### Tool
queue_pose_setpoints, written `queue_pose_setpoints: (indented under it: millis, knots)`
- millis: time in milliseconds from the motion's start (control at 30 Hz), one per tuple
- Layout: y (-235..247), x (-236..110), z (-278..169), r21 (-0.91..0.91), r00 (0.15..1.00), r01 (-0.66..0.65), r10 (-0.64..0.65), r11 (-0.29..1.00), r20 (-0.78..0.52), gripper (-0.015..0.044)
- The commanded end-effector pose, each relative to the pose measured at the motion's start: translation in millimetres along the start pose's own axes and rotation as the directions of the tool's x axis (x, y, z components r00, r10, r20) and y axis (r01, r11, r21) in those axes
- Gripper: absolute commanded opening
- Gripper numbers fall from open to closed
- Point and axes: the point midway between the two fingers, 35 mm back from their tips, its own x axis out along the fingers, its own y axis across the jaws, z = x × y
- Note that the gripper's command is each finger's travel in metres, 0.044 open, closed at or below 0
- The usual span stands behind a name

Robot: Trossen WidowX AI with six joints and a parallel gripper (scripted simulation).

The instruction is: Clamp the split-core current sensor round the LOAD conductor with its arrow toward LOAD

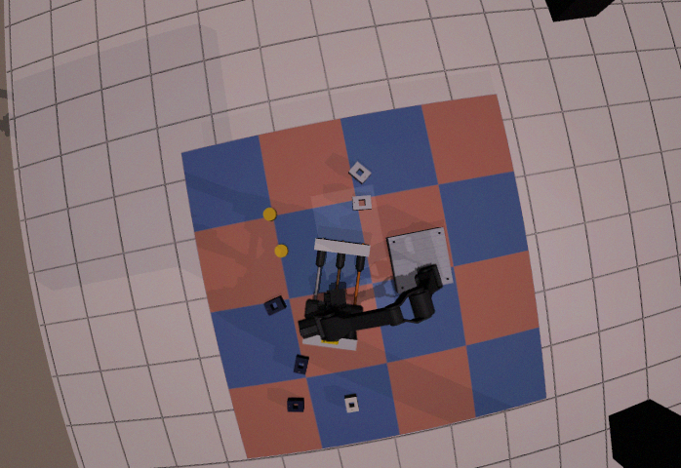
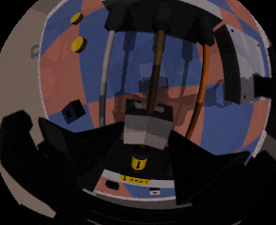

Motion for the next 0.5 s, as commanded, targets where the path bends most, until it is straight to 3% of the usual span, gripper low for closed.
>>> queue_pose_setpoints:
  millis: [0,100,467]
  knots:
    - [0.2,-0.7,-0.1,0.0,1.0,-0.001,0.001,1.0,-0.001,0.0]
    - [0.2,-0.7,-0.1,0.0,1.0,-0.001,0.001,1.0,-0.001,0.0]
    - [0.2,-0.7,-0.1,0.0,1.0,-0.001,0.001,1.0,-0.001,0.0289]
